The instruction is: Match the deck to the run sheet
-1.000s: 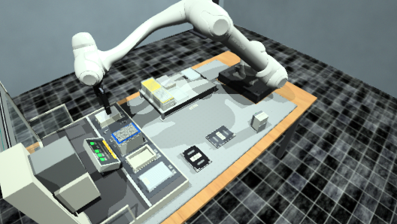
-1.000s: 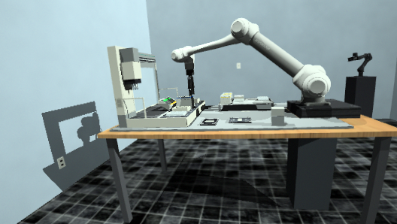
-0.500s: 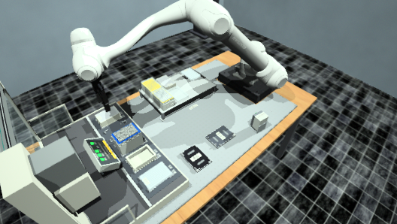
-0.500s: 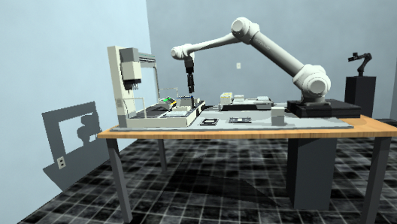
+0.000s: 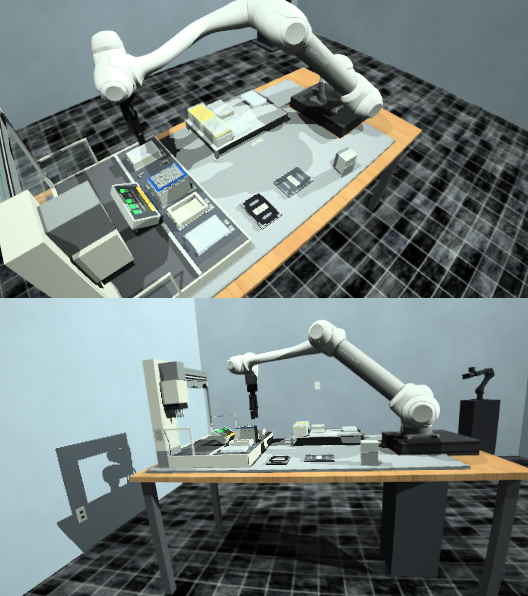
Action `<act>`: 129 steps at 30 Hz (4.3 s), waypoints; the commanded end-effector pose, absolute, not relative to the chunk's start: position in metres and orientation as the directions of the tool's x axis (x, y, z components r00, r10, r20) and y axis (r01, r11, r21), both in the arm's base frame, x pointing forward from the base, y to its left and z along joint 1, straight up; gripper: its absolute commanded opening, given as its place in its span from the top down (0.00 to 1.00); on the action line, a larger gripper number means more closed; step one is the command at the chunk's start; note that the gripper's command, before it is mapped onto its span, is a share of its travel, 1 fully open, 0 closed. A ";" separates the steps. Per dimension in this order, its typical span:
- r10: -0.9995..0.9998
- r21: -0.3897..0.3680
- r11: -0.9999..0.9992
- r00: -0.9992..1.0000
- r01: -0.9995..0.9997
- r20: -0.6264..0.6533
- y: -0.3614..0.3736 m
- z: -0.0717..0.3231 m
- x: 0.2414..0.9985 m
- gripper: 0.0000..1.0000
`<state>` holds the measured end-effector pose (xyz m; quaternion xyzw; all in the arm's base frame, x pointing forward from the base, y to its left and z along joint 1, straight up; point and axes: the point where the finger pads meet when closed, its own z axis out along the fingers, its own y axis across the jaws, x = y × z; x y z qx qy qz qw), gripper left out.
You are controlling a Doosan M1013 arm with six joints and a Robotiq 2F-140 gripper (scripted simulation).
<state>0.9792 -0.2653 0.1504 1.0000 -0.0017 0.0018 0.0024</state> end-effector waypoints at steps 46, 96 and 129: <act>-0.003 0.005 -1.000 1.000 -0.003 0.006 -0.265 0.221 0.979 0.34; 0.368 0.007 -0.930 0.930 0.368 0.003 -0.264 0.261 0.897 0.90; 0.817 0.007 -0.576 0.576 0.817 -0.001 -0.264 0.261 0.832 0.90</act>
